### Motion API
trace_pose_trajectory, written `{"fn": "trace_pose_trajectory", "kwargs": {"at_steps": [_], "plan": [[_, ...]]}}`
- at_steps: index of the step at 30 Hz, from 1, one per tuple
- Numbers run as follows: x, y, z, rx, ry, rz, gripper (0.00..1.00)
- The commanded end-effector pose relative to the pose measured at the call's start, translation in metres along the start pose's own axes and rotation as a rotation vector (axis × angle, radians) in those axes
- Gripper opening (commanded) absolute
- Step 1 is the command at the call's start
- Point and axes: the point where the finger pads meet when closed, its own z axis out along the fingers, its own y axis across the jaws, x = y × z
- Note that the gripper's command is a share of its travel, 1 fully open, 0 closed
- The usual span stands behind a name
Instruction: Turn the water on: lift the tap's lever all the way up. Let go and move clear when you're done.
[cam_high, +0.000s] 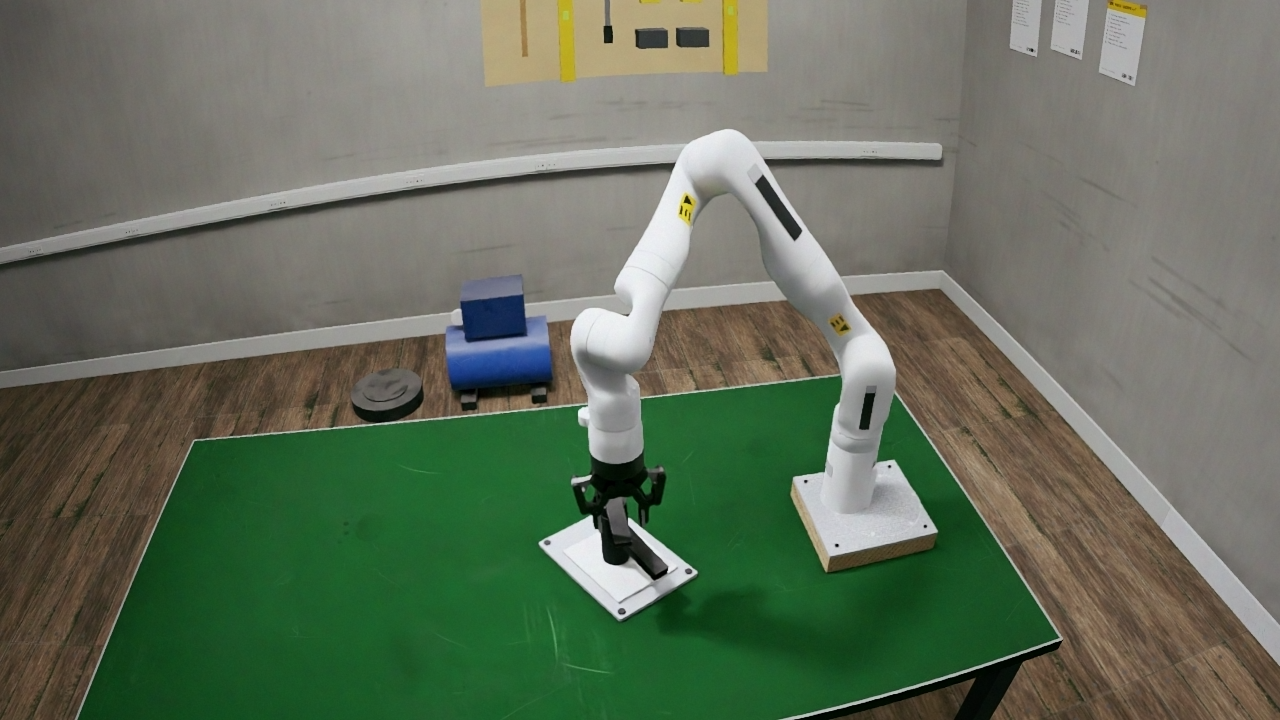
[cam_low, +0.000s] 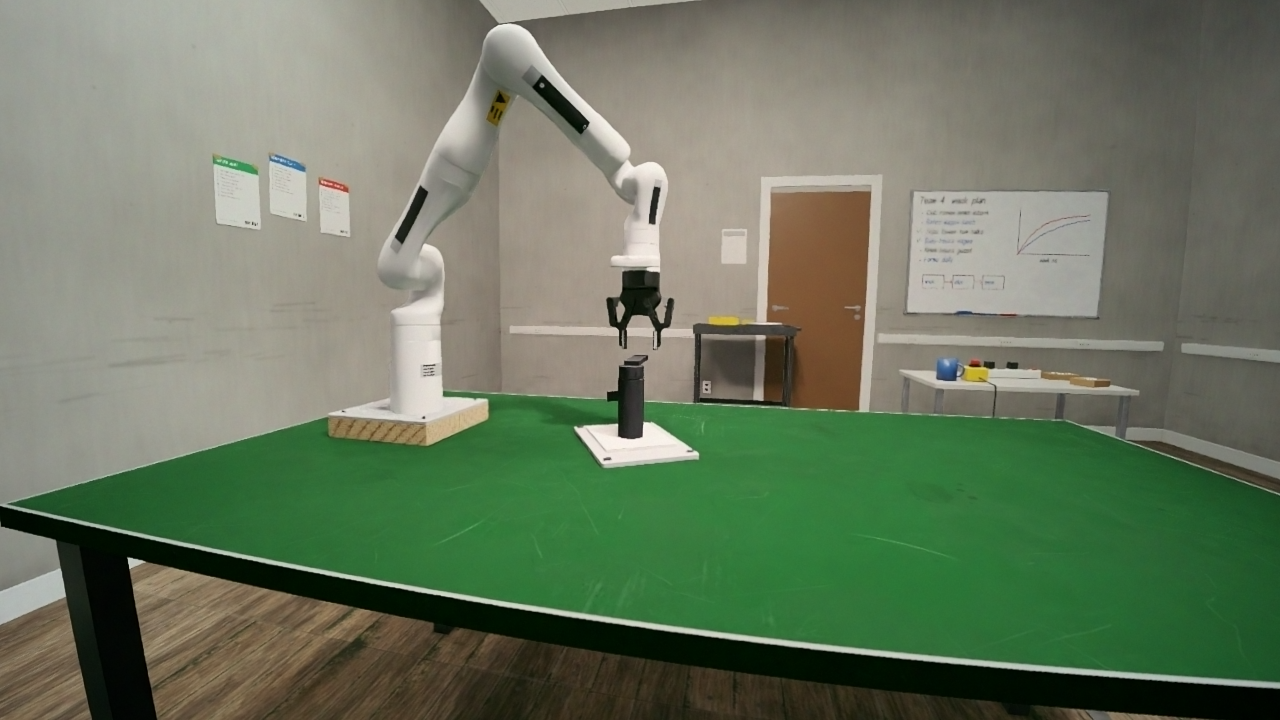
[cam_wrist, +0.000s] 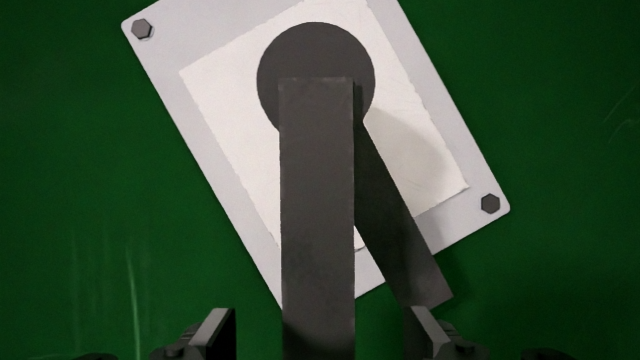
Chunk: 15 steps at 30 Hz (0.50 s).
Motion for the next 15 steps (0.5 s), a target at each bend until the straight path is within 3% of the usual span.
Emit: {"fn": "trace_pose_trajectory", "kwargs": {"at_steps": [1, 15], "plan": [[-0.0001, -0.0004, -0.0007, 0.002, 0.000, 0.000, 0.67], [-0.0001, -0.0004, 0.0010, 0.002, 0.000, 0.000, 0.67]]}}
